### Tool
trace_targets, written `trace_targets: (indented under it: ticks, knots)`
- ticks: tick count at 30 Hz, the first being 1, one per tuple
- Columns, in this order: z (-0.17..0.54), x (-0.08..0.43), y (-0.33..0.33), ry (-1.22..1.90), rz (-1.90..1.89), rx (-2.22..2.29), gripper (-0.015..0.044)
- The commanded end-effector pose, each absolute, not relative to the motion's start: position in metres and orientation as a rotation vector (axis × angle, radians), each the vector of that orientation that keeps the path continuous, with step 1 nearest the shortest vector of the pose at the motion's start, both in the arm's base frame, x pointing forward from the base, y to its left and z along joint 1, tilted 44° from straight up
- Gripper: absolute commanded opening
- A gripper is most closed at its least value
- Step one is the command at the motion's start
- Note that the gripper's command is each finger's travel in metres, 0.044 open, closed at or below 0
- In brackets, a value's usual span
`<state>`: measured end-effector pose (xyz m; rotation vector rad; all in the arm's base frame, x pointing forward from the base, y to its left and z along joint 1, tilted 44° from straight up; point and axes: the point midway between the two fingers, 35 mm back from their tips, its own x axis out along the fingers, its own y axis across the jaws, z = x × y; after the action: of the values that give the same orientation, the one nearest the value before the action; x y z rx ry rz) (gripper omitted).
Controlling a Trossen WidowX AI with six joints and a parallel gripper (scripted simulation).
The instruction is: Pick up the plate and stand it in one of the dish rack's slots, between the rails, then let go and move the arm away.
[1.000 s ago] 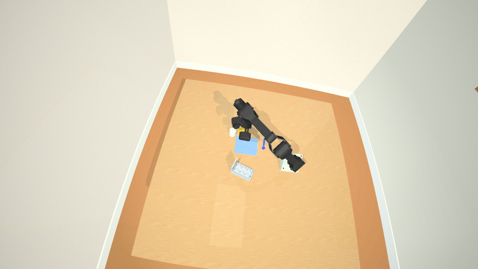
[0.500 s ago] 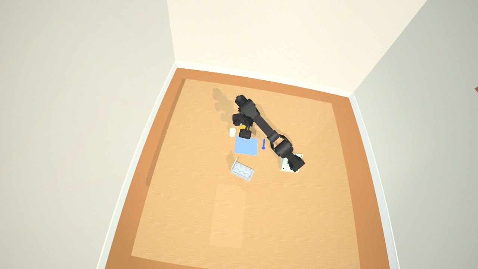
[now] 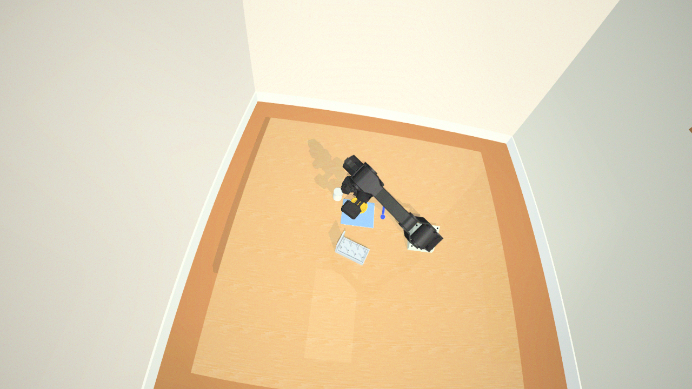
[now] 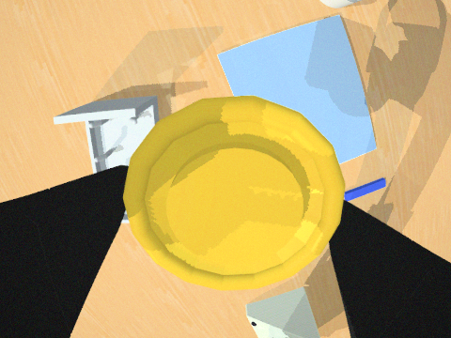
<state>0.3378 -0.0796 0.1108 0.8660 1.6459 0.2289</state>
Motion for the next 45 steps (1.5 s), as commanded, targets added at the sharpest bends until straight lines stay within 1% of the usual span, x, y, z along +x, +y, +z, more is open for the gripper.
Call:
trace_targets:
  ticks: [1, 18, 36, 45]
  knots:
    - [0.122, 0.331, -0.068, 1.670, 0.133, 0.957, 0.0000]
    - [0.169, 0.287, -0.019, 1.709, -0.382, 1.391, 0.0000]
    - [0.195, 0.228, 0.027, 1.632, -0.949, 1.834, 0.0000]
    - [0.190, 0.225, 0.030, 1.617, -0.967, 1.802, 0.0000]
